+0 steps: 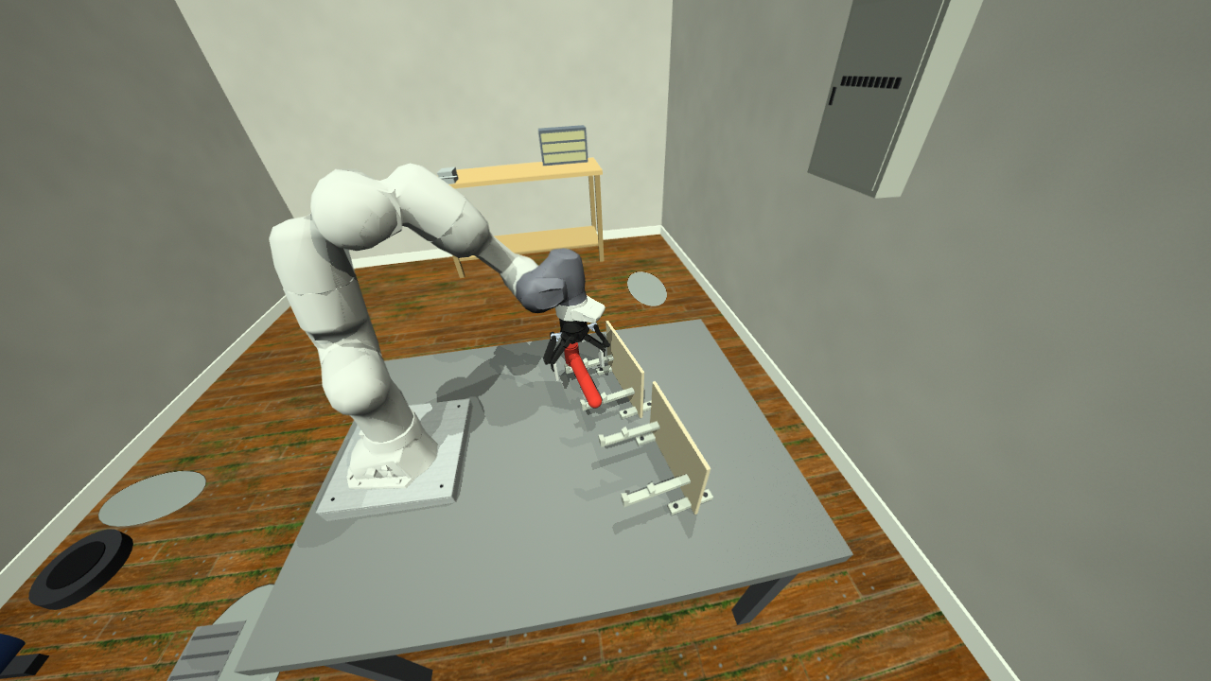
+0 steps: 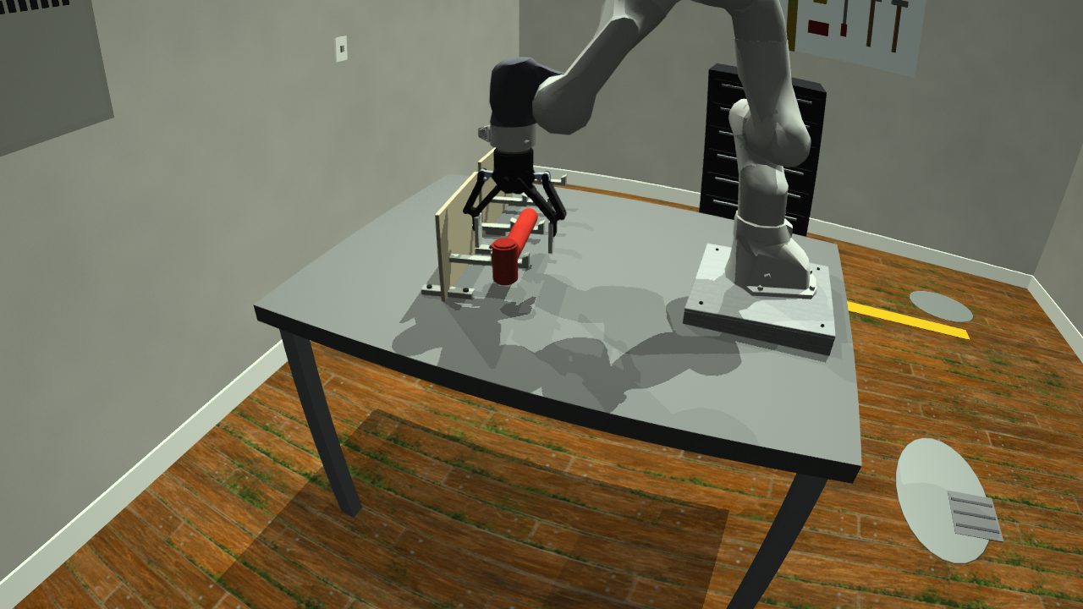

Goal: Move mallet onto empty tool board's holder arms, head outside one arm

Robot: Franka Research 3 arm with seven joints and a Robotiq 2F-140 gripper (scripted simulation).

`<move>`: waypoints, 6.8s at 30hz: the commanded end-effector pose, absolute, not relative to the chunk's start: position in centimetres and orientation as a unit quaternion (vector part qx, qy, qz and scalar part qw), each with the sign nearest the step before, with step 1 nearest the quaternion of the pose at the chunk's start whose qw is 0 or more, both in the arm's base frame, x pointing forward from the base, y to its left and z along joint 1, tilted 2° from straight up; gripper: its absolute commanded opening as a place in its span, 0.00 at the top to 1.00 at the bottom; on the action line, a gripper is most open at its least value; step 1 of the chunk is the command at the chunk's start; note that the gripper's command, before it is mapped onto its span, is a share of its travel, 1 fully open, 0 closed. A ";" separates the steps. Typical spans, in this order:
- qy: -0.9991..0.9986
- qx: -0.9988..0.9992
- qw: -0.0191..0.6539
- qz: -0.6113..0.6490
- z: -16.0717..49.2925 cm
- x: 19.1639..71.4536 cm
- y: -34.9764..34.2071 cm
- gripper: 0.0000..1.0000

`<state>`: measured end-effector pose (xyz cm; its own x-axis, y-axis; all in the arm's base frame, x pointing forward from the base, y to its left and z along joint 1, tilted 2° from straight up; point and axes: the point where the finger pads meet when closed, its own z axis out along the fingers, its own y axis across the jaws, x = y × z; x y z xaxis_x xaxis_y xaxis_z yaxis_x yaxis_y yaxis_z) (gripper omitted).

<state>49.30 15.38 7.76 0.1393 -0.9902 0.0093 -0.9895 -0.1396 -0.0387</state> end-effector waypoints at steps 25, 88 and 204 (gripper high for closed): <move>0.656 -0.755 0.012 -0.015 7.7 49.3 15.2 1.00; 0.656 -0.754 0.014 -0.012 18.5 53.7 -3.9 1.00; 0.675 -0.738 0.012 -0.015 10.6 53.6 -14.7 1.00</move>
